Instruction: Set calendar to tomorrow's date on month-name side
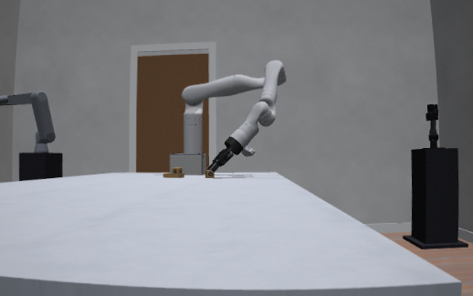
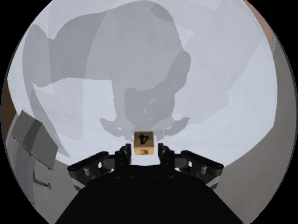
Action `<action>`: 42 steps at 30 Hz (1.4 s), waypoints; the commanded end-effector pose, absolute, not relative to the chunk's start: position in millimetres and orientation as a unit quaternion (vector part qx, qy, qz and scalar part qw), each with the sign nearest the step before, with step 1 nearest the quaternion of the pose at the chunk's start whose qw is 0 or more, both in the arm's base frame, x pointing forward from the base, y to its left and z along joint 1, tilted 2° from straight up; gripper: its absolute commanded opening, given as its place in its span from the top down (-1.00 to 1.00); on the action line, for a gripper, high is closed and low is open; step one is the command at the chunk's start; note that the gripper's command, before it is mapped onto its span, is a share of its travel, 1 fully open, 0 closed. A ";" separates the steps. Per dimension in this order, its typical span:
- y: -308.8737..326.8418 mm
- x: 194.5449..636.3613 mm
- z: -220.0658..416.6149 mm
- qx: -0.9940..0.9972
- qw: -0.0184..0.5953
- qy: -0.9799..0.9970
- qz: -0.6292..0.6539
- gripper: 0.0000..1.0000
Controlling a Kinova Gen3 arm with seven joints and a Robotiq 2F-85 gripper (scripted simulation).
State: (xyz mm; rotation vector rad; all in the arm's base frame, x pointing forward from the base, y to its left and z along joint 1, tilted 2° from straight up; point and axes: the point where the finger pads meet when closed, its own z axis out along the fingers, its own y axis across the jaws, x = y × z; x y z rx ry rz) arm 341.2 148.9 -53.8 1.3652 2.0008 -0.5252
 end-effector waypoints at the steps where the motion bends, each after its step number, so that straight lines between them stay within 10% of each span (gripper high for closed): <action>1: 146.7 341.9 -57.7 0.520 0.327 0.763 -0.203 0.07; 42: 146.8 342.2 -66.5 0.520 0.327 0.763 -0.203 0.07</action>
